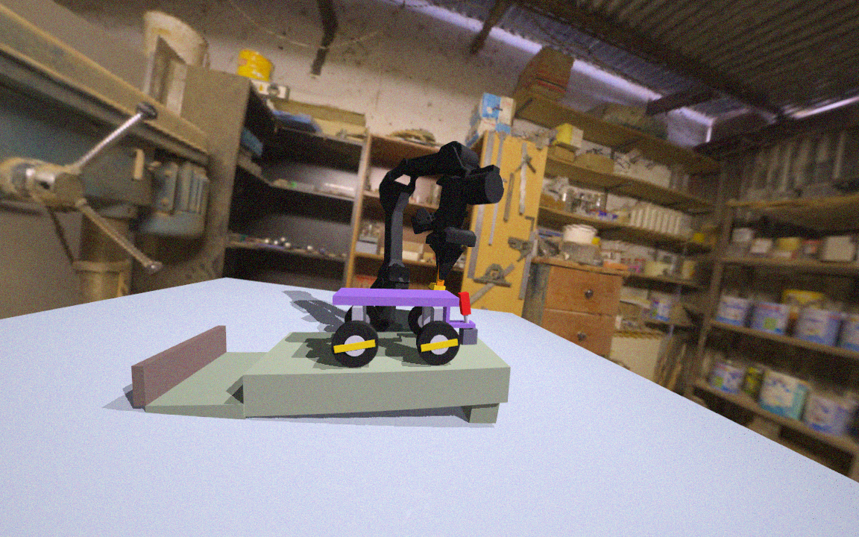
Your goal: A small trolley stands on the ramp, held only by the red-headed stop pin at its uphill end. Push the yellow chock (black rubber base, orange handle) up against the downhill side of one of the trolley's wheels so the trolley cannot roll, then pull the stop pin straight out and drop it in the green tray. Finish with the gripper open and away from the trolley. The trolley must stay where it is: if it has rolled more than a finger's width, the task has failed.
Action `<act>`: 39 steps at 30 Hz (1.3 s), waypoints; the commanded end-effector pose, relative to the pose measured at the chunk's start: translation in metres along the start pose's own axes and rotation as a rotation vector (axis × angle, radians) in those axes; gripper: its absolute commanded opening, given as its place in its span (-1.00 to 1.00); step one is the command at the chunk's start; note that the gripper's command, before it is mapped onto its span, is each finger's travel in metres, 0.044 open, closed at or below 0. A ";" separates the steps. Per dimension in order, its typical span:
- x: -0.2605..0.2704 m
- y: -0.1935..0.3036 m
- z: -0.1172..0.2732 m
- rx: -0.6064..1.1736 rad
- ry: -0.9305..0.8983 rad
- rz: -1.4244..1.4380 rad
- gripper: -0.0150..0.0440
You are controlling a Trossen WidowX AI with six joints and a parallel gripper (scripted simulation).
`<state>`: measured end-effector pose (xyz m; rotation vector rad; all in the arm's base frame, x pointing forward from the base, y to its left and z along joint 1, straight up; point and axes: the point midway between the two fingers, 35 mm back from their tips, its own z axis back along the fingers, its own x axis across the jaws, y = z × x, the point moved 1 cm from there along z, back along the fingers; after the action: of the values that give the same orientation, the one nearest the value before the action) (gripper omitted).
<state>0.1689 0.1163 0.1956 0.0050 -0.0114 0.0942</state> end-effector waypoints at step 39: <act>0.033 -0.134 -0.007 -0.008 -0.006 0.001 -0.49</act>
<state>0.2094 -0.0014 0.1903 -0.0030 -0.0226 0.0916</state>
